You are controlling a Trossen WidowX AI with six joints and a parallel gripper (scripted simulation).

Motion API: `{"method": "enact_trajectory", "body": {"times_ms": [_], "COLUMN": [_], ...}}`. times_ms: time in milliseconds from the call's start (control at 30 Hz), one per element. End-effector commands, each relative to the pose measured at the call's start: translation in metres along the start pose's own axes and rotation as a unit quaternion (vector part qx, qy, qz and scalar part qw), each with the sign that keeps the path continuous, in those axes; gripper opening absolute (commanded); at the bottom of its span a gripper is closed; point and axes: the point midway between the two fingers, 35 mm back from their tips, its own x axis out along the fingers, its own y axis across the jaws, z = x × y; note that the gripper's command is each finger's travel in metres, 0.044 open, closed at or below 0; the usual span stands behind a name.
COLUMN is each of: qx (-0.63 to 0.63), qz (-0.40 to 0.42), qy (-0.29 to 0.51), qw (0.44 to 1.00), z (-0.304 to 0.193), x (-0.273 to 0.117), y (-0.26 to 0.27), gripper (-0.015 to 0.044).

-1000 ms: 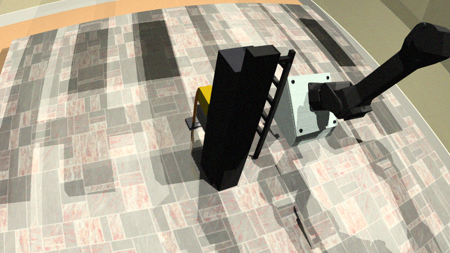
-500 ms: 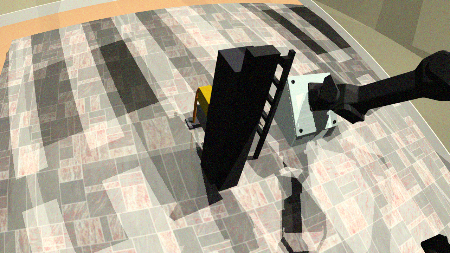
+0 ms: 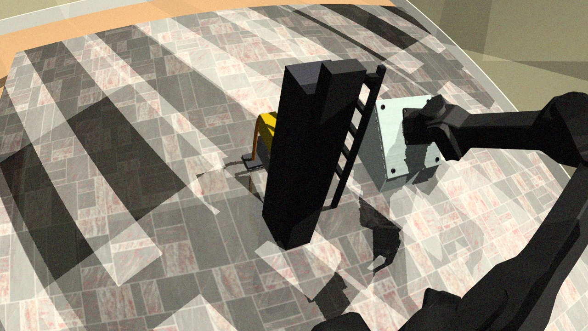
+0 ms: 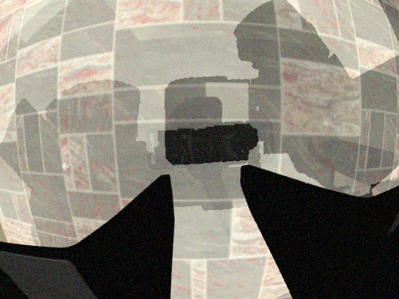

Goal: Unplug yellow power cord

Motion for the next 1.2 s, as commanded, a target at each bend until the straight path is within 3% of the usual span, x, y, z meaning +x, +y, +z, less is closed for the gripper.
{"method": "enact_trajectory", "body": {"times_ms": [0, 367, 633, 933, 1067, 1167], "qx": [0.062, 0.195, 0.334, 0.582, 0.683, 0.7], "qz": [-0.047, -0.13, -0.126, -0.146, -0.128, -0.123], "qy": [-0.031, -0.052, -0.131, -0.043, 0.008, 0.017], "qw": [0.996, 0.971, 0.925, 0.799, 0.719, 0.703], "z": [0.039, 0.078, 0.098, 0.009, -0.038, -0.046], "x": [-0.005, -0.039, -0.094, -0.126, -0.14, -0.142], "y": [-0.063, -0.223, -0.306, -0.404, -0.427, -0.429], "gripper": [0.016, 0.016, 0.016, 0.016, 0.016, 0.016]}}
